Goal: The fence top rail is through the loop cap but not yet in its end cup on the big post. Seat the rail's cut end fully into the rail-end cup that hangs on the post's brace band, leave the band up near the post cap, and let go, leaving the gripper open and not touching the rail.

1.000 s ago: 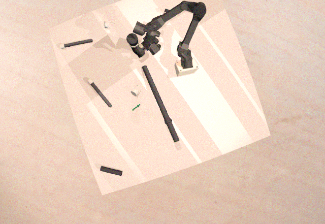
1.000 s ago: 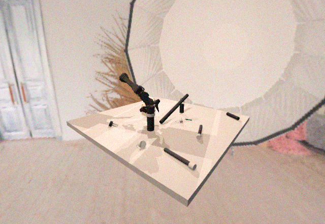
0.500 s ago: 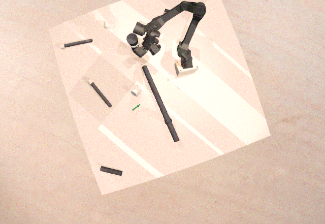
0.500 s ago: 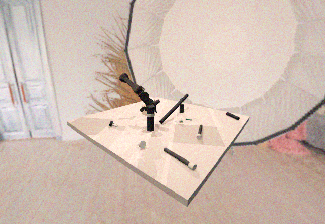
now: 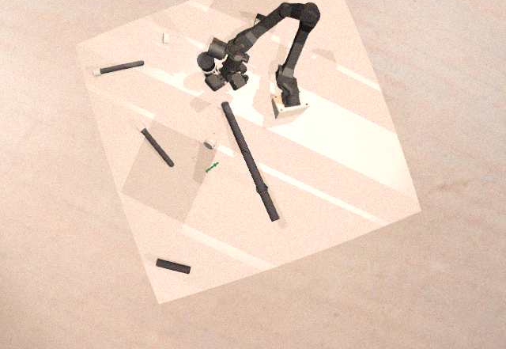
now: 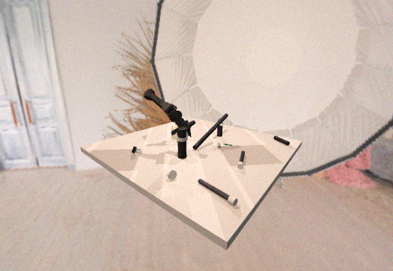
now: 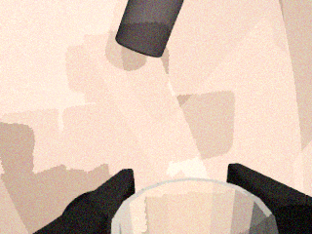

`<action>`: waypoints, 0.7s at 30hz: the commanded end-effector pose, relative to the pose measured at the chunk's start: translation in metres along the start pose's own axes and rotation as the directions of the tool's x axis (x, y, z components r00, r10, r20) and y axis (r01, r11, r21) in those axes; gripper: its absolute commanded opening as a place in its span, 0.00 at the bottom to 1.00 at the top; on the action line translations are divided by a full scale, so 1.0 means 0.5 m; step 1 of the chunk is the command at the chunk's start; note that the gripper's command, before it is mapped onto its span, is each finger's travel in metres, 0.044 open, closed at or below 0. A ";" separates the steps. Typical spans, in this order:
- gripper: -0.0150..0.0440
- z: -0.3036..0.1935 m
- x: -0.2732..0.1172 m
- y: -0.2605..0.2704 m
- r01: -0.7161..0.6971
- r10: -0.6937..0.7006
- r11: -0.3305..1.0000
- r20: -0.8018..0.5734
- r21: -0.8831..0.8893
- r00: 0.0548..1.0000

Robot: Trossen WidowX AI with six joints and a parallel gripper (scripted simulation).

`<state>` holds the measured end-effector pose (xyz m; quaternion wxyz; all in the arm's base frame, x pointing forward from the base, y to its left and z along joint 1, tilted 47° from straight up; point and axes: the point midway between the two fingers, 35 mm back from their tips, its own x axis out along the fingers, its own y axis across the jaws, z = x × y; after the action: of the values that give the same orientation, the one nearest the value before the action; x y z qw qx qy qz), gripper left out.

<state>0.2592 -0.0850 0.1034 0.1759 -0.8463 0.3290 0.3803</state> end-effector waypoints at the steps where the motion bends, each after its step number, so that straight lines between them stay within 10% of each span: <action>1: 0.25 0.000 0.005 -0.007 0.001 0.000 0.999 -0.020 0.035 1.000; 21: 0.25 -0.004 0.022 -0.036 0.012 0.010 0.981 -0.110 0.193 0.994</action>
<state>0.2756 -0.0782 0.0982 0.2321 -0.8458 0.3686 0.3082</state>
